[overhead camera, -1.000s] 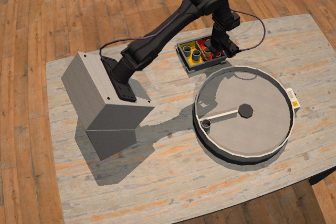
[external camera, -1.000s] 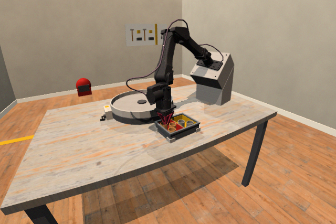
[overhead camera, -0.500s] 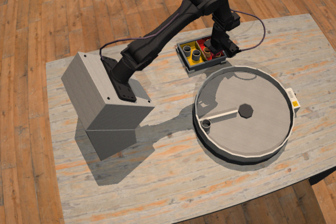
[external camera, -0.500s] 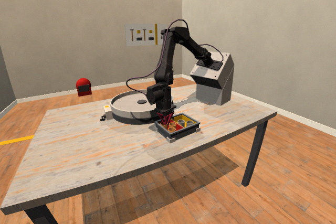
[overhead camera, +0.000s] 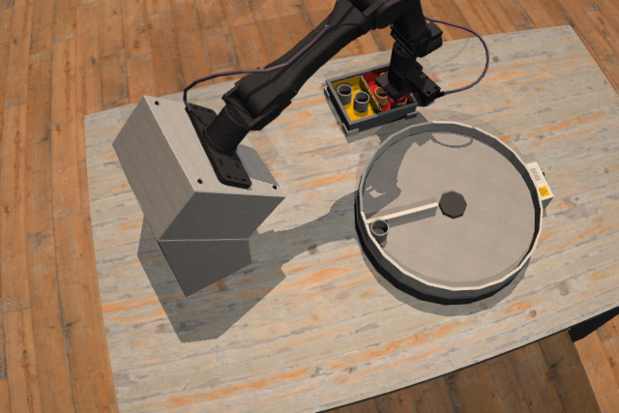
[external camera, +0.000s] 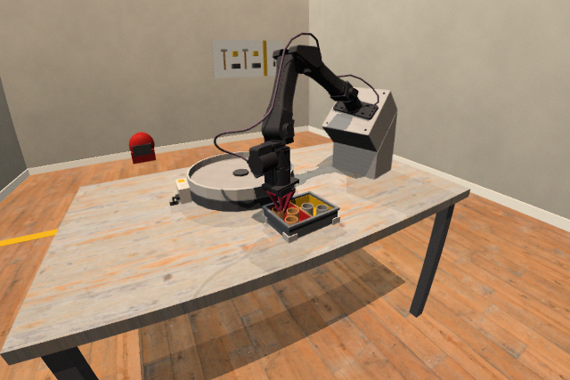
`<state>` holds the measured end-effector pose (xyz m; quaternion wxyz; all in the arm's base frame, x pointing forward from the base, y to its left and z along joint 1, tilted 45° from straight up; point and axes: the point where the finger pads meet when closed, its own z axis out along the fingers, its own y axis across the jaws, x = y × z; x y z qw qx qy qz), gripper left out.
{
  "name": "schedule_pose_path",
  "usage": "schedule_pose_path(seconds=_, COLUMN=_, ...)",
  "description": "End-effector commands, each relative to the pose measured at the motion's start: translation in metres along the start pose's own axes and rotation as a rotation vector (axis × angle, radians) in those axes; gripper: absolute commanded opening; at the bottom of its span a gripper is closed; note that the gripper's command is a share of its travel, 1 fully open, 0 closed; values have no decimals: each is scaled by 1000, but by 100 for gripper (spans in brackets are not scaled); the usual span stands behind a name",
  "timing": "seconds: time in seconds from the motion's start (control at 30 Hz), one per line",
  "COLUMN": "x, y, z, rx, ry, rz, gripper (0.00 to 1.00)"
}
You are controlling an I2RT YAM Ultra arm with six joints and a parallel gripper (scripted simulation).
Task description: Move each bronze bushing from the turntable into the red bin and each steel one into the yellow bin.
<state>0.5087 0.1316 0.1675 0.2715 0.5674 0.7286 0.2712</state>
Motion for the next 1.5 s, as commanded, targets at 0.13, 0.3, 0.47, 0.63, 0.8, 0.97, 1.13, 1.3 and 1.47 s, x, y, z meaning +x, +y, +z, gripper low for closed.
schedule_pose_path(seconds=0.13, x=-6, y=13, z=-9, rx=-33, ry=-4, rz=7, gripper=15)
schedule_pose_path(seconds=0.3, x=-4, y=-2, z=-13, rx=1, ry=-3, rz=2, gripper=15)
schedule_pose_path(seconds=0.47, x=-1, y=2, z=-23, rx=-7, ry=-2, rz=1, gripper=15)
schedule_pose_path(seconds=0.63, x=1, y=1, z=-44, rx=-7, ry=-2, rz=1, gripper=15)
schedule_pose_path(seconds=0.8, x=1, y=0, z=-68, rx=-6, ry=-2, rz=1, gripper=15)
schedule_pose_path(seconds=0.97, x=1, y=2, z=-81, rx=-11, ry=-2, rz=2, gripper=15)
schedule_pose_path(seconds=1.13, x=1, y=5, z=-96, rx=-20, ry=-2, rz=2, gripper=15)
schedule_pose_path(seconds=1.3, x=0, y=6, z=-100, rx=-24, ry=-2, rz=0, gripper=15)
schedule_pose_path(seconds=1.47, x=0, y=6, z=-100, rx=-24, ry=-2, rz=0, gripper=15)
